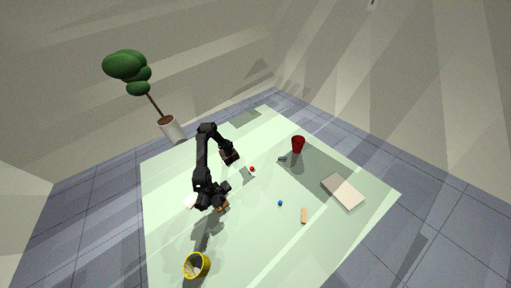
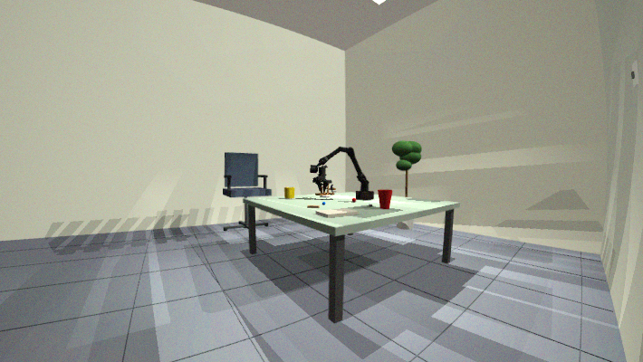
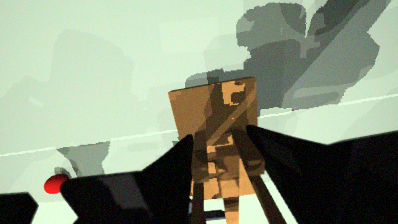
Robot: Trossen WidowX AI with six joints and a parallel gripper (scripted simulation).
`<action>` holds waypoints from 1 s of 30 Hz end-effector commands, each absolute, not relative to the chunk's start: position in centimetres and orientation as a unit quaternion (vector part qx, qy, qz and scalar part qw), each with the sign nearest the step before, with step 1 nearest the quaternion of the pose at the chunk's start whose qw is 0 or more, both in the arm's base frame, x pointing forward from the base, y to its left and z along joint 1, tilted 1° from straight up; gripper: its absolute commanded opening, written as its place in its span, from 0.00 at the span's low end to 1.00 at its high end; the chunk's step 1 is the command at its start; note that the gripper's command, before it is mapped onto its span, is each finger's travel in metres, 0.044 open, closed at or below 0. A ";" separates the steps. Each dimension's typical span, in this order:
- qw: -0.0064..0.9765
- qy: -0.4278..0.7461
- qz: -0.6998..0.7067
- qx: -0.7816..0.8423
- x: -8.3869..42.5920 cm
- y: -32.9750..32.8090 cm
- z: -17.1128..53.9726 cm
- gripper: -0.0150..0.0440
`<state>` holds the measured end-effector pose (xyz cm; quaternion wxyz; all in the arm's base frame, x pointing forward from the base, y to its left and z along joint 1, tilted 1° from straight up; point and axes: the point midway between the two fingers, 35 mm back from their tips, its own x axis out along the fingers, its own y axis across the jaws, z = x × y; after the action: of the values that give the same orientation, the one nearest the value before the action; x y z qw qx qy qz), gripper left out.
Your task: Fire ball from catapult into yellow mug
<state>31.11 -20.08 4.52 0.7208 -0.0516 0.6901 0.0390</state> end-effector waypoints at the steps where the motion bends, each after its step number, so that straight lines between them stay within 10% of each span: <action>1: 0.718 0.693 0.038 -0.049 31.0 -20.1 3.7 0.25; 27: 0.720 0.691 0.039 -0.051 31.2 -20.2 1.0 0.25; 30: 0.720 0.691 0.039 -0.051 31.2 -20.2 1.0 0.39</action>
<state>31.18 -20.14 0.94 0.7197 -0.0502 0.6914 0.0394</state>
